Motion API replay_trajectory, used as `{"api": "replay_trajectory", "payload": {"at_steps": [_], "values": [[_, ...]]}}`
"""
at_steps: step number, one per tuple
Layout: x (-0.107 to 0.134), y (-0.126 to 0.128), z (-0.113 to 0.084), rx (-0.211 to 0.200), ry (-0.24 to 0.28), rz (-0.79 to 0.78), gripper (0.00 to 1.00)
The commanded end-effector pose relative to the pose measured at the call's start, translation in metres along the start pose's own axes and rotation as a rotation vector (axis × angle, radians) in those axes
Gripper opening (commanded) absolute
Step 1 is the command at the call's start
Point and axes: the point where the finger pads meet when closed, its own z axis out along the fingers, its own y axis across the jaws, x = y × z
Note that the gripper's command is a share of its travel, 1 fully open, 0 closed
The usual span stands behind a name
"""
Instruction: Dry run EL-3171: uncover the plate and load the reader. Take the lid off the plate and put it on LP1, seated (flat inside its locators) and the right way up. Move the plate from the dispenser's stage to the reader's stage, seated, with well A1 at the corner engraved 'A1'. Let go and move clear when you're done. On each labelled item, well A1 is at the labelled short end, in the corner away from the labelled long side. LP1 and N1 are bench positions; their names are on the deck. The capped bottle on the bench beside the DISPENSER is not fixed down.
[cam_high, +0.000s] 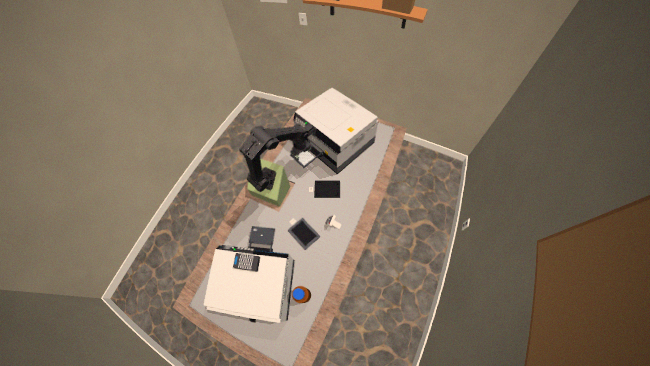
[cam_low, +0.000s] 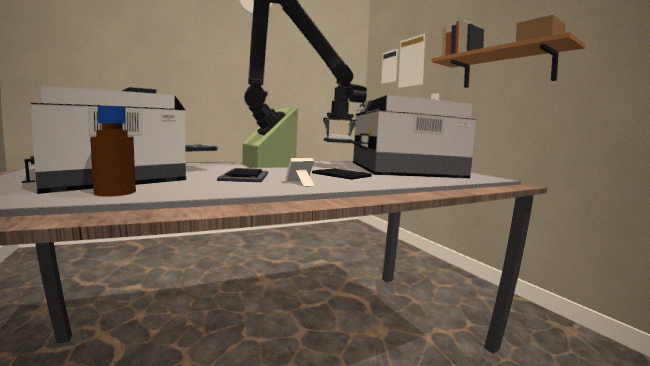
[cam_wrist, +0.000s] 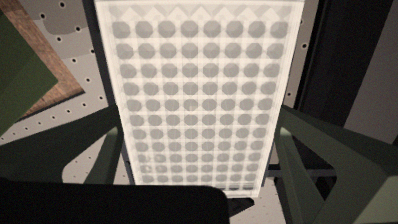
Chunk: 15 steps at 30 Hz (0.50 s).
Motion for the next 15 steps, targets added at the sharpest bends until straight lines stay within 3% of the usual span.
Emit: {"api": "replay_trajectory", "payload": {"at_steps": [1,15], "values": [[0.0123,0.0641,0.0492,-0.198,0.032,-0.087,0.86],[0.0124,0.0655,0.0483,-0.206,0.033,-0.089,0.86]]}}
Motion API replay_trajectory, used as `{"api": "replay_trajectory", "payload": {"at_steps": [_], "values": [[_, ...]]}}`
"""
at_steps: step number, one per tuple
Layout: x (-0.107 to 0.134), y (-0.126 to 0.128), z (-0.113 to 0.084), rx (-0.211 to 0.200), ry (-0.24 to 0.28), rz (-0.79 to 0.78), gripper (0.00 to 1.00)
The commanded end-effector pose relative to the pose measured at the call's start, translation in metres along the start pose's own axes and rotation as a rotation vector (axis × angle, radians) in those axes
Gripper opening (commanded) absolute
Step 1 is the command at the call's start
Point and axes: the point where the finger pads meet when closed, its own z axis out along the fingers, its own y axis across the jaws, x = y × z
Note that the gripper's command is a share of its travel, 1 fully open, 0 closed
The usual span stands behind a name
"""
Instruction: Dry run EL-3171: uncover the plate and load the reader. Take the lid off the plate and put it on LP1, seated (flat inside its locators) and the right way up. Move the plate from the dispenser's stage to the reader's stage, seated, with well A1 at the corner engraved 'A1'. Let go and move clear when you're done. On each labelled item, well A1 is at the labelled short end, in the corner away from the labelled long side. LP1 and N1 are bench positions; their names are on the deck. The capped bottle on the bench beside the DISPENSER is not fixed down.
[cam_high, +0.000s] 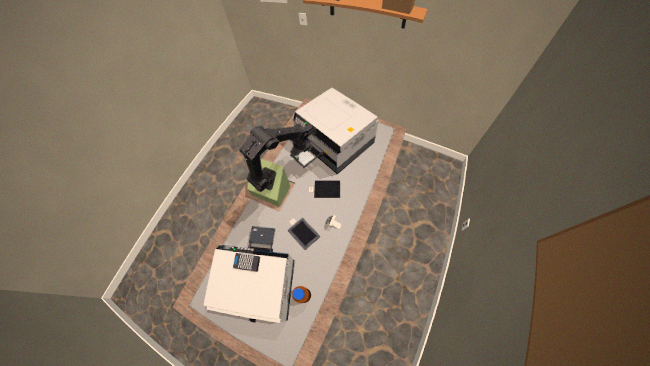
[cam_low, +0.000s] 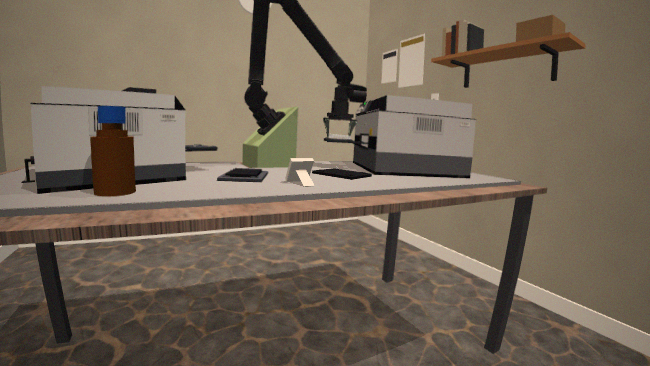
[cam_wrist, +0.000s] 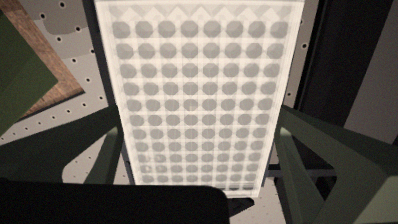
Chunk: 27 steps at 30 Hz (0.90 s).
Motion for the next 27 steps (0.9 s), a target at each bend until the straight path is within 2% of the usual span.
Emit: {"api": "replay_trajectory", "payload": {"at_steps": [1,12,13,27], "values": [[0.0124,0.0655,0.0482,-0.207,0.033,-0.089,0.86],[0.0126,0.0663,0.0477,-0.211,0.033,-0.091,0.86],[0.0126,0.0663,0.0478,-0.211,0.033,-0.091,1.0],[0.0134,0.0702,0.0518,-0.211,0.033,-0.091,1.0]]}}
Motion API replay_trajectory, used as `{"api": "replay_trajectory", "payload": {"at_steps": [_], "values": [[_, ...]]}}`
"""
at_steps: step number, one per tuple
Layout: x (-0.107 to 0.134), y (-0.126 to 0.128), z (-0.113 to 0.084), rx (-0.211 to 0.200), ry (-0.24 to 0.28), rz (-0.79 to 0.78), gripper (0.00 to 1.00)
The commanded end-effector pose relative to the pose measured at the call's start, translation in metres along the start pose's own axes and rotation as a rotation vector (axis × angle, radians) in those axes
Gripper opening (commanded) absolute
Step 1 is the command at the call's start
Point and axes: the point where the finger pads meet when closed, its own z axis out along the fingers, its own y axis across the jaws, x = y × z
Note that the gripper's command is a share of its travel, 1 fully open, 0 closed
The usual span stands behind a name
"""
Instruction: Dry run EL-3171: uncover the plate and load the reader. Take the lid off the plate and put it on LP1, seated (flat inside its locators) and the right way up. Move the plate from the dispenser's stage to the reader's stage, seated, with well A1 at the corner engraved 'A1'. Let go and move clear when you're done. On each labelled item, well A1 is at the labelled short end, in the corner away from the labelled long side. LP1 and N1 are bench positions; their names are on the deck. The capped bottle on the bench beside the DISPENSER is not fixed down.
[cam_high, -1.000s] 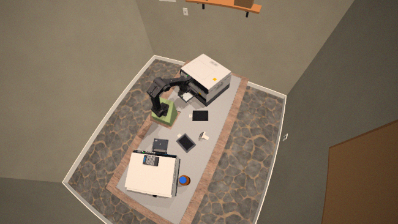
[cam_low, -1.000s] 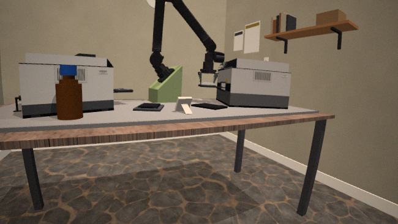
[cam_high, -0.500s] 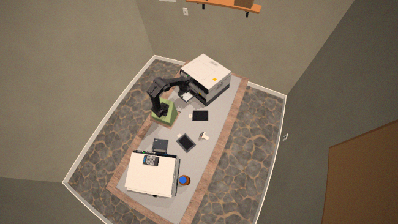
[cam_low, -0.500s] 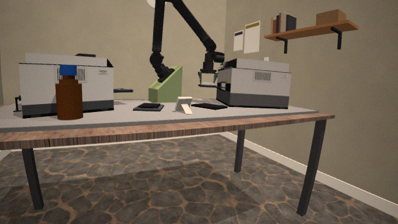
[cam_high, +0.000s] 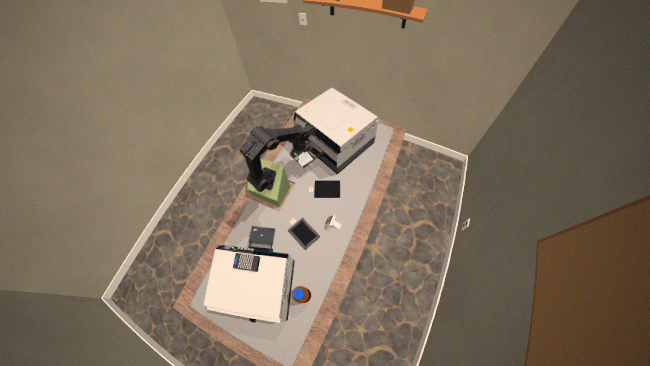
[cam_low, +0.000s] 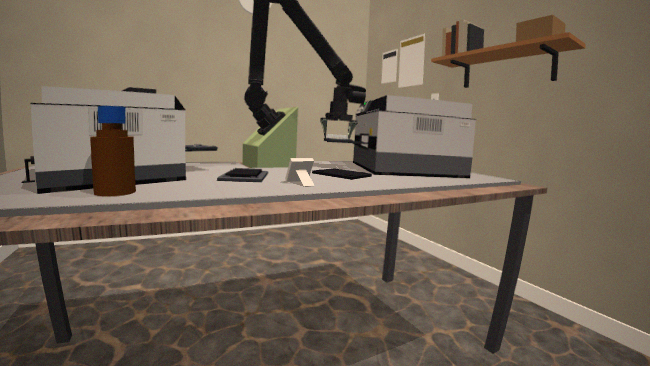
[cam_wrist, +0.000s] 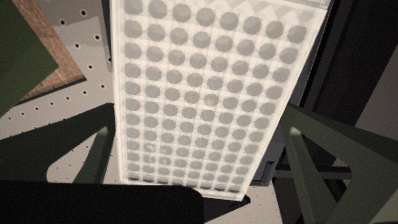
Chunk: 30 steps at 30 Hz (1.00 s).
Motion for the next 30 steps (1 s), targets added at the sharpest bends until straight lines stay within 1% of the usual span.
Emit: {"api": "replay_trajectory", "payload": {"at_steps": [1,11,12,13,15,22,24,26,28,30], "values": [[0.003,0.063,0.05,-0.194,0.005,-0.035,1.0],[0.003,0.063,0.05,-0.194,0.005,-0.035,1.0],[0.001,-0.013,-0.008,0.019,0.0,0.007,1.0],[0.0,-0.009,-0.007,0.011,-0.015,0.05,1.0],[0.001,-0.005,-0.005,0.002,-0.015,0.053,1.0],[0.003,0.003,-0.004,-0.005,-0.017,0.066,1.0],[0.003,0.003,-0.007,-0.002,-0.024,0.088,1.0],[0.002,-0.003,-0.011,0.006,-0.023,0.087,1.0],[0.002,-0.003,-0.011,0.006,-0.023,0.087,1.0],[0.001,-0.011,-0.016,0.025,-0.025,0.104,1.0]]}}
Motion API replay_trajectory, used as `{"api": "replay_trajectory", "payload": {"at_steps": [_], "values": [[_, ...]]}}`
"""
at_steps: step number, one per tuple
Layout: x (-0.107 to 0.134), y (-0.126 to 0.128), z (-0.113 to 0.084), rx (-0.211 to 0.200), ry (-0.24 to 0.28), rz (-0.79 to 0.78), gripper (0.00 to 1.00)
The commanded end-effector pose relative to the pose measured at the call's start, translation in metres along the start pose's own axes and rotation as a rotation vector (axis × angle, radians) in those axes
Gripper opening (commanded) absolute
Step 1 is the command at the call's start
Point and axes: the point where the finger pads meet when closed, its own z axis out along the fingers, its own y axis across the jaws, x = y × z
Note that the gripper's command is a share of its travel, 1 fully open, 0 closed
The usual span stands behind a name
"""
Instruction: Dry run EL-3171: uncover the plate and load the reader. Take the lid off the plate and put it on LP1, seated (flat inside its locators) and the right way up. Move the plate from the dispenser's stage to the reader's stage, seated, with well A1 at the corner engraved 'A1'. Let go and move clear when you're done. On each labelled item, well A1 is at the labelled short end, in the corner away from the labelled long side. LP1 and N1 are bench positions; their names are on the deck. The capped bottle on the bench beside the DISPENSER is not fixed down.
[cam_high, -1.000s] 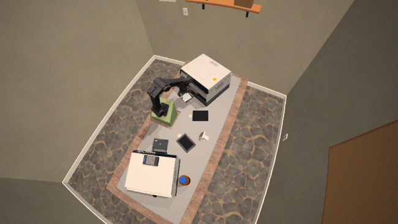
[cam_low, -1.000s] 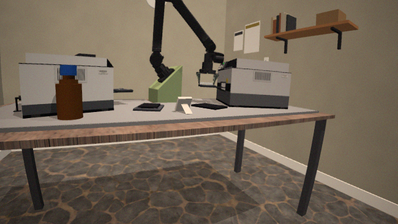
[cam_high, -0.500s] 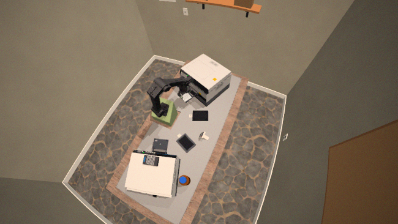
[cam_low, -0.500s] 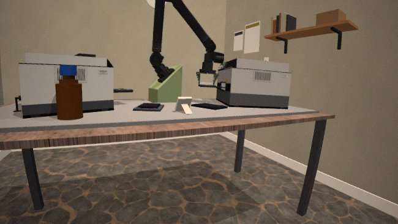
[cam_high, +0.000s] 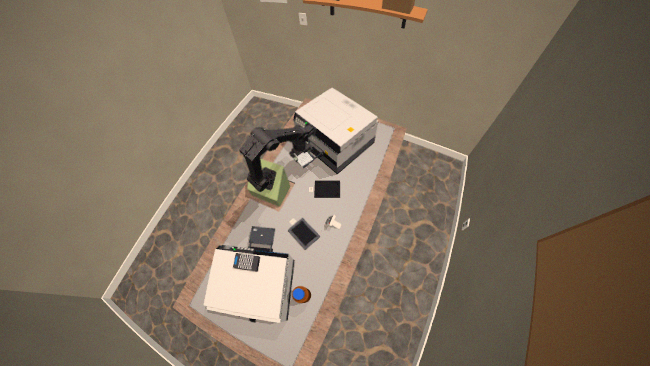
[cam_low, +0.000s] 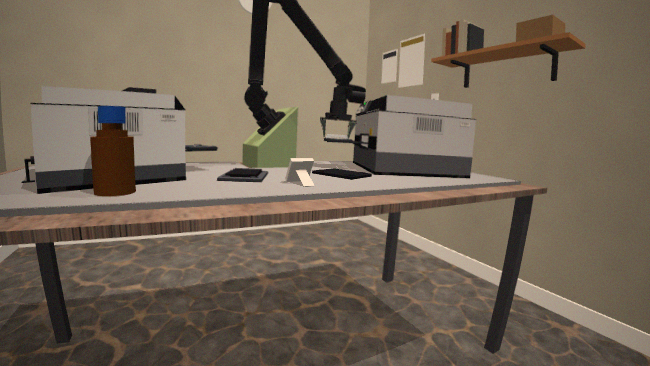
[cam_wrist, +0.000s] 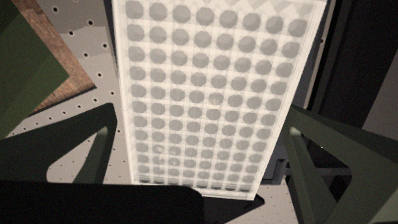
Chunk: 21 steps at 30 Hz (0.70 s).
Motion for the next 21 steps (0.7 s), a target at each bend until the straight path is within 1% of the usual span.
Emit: {"api": "replay_trajectory", "payload": {"at_steps": [1,4,9,21], "values": [[0.0,-0.017,-0.017,0.04,-0.005,0.035,1.0],[0.001,-0.023,-0.021,0.055,0.007,0.021,1.0],[-0.002,-0.028,-0.023,0.07,-0.001,0.005,1.0],[-0.002,-0.026,-0.029,0.059,-0.005,0.001,1.0]]}}
